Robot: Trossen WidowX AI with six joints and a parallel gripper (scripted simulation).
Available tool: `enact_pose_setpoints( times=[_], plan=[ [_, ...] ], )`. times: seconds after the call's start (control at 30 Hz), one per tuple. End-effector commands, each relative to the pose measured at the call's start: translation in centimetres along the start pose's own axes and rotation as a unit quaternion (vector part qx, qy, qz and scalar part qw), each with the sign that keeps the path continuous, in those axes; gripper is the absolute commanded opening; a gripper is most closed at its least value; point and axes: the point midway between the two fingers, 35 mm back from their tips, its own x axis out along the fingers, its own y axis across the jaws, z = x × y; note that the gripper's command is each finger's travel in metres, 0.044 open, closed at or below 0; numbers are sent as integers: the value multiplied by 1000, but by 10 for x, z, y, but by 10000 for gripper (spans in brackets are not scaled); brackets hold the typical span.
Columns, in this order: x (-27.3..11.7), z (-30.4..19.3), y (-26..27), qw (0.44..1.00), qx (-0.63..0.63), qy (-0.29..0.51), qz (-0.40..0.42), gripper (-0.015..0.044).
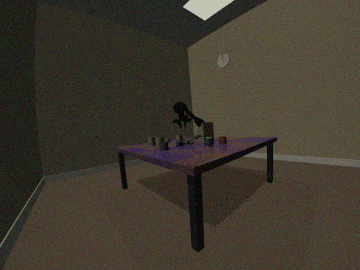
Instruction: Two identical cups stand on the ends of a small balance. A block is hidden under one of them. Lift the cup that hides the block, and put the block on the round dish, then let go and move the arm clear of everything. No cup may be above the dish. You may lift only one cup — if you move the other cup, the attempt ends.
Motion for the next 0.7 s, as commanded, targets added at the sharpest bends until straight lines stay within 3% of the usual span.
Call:
enact_pose_setpoints(
  times=[0.0, 0.67],
  plan=[
    [3, -15, -7, 1000, -2, -2, -1, 0],
    [17, -105, -38, 1000, 7, -7, -16, 0]
  ],
)
